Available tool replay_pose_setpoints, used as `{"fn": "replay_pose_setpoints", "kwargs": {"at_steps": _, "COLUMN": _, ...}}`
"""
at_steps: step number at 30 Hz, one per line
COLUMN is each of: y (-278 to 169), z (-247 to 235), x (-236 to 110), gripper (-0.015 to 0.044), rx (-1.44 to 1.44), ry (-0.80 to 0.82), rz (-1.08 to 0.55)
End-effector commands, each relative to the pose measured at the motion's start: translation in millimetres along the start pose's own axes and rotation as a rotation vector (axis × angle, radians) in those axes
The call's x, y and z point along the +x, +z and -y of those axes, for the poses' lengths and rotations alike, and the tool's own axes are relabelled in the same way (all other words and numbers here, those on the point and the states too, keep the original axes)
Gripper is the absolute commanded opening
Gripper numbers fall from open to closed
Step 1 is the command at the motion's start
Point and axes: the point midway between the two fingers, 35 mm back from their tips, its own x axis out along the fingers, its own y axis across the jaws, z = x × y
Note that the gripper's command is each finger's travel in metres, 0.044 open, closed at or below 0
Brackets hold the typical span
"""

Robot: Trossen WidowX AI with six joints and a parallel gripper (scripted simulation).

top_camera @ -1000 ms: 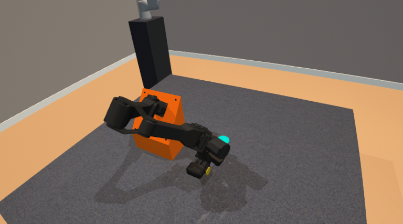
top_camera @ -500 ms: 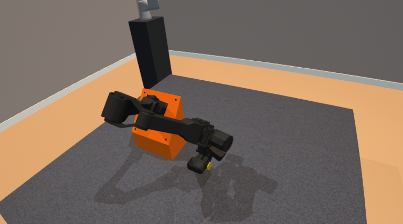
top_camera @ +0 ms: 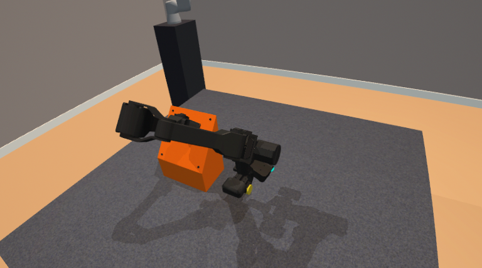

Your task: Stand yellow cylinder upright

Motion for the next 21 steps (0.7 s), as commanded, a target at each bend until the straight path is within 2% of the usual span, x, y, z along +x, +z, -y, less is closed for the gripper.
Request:
{"fn": "replay_pose_setpoints", "kwargs": {"at_steps": 1, "y": 0, "z": 2, "x": -13, "gripper": 0.0105, "rx": 0.004, "ry": -0.007, "rz": 0.006}}
{"fn": "replay_pose_setpoints", "kwargs": {"at_steps": 9, "y": -3, "z": 4, "x": -37, "gripper": 0.0105, "rx": 0.004, "ry": -0.016, "rz": 0.008}}
{"fn": "replay_pose_setpoints", "kwargs": {"at_steps": 21, "y": 5, "z": -25, "x": -42, "gripper": 0.0105, "rx": -0.169, "ry": 0.002, "rz": 0.014}}
